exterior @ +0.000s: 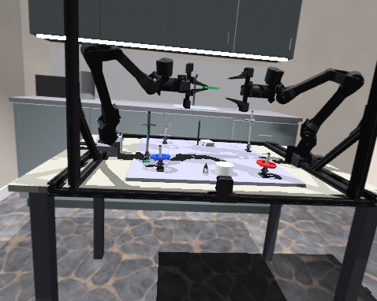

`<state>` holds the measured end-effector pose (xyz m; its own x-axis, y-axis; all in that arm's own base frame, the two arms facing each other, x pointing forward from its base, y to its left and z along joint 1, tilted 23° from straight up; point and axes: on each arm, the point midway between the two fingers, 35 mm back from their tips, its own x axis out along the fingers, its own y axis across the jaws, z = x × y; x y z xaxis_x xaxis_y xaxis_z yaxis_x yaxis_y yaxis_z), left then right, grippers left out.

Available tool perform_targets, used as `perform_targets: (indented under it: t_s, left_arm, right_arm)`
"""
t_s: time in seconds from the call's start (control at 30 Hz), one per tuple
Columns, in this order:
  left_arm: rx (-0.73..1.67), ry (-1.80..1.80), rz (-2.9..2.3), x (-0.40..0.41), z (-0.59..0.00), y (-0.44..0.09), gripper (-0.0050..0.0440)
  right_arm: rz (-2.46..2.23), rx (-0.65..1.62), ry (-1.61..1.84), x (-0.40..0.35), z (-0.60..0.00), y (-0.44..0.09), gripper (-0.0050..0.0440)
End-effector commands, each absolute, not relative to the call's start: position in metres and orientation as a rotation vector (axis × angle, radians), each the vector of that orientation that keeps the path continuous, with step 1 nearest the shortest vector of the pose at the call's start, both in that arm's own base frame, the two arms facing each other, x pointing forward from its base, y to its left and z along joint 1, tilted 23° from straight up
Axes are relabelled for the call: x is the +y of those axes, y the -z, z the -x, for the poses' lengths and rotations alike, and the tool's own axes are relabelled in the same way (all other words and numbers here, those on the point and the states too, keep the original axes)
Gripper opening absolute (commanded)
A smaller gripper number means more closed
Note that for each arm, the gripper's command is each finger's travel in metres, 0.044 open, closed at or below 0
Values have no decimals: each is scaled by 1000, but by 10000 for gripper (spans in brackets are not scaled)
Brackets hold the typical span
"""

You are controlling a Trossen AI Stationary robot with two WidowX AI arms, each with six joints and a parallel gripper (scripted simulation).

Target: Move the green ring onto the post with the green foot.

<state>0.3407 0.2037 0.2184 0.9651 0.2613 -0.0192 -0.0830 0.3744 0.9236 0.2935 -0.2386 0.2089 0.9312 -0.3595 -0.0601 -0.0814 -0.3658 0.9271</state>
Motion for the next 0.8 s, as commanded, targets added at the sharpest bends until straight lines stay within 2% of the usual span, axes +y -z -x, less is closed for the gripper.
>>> perform_targets:
  t_s: [0.0, 0.77]
  left_arm:
    - [171, -220, -1165, 203, -340, -218, 0]
    - [171, -220, -1165, 203, -340, -218, 0]
  right_arm:
    - [-1948, -321, 306, -239, -292, -204, 400]
    - [-1948, -321, 306, -252, -324, -203, 400]
